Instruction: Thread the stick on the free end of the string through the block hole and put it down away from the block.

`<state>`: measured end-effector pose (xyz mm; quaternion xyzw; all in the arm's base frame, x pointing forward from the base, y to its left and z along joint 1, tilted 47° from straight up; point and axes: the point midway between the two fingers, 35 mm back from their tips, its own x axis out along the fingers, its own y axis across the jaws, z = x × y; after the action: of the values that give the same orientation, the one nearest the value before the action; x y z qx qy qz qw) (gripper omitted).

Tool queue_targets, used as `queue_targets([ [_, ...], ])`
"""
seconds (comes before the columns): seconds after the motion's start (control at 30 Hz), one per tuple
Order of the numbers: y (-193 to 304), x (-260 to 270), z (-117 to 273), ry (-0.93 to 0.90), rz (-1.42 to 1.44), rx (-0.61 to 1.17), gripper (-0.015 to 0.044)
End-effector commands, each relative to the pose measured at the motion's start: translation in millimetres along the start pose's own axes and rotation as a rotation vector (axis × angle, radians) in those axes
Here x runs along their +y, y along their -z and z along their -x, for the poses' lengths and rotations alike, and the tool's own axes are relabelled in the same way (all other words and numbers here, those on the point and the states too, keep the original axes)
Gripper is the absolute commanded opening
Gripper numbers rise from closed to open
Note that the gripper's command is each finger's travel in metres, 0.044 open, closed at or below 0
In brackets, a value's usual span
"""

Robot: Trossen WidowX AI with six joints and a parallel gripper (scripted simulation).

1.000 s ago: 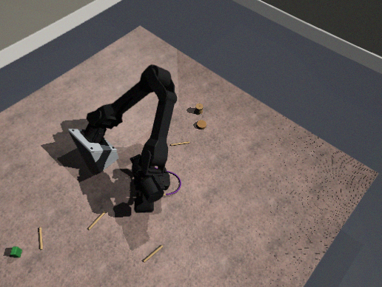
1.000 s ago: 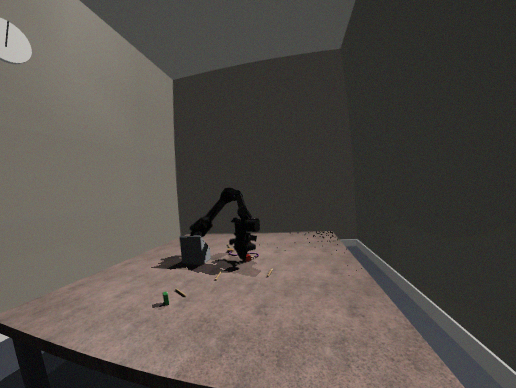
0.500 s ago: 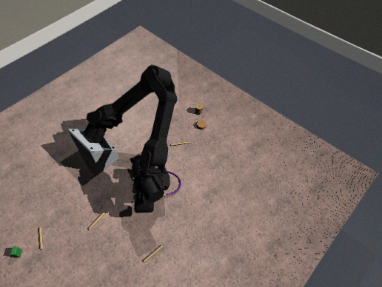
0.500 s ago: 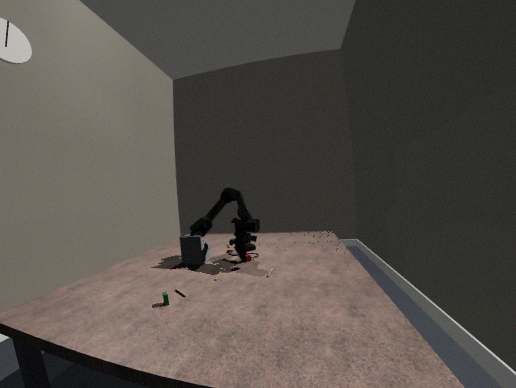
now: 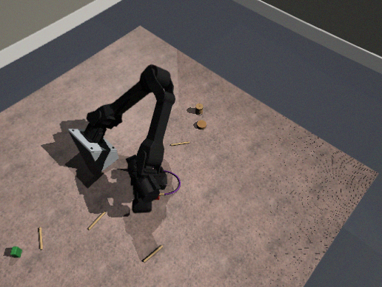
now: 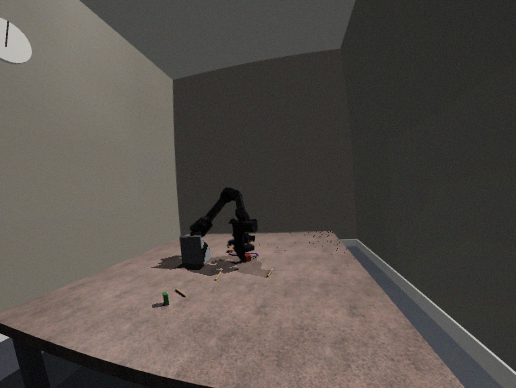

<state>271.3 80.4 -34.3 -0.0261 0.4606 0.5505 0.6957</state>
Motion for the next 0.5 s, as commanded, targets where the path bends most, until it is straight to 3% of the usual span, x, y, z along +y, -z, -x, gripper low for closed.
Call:
queue_targets([
  [0.0,5,0,1,0.000,-0.001,-0.005,0.0000],
  [0.47,25,0,1,-0.003,-0.001,-0.004,0.0000],
])
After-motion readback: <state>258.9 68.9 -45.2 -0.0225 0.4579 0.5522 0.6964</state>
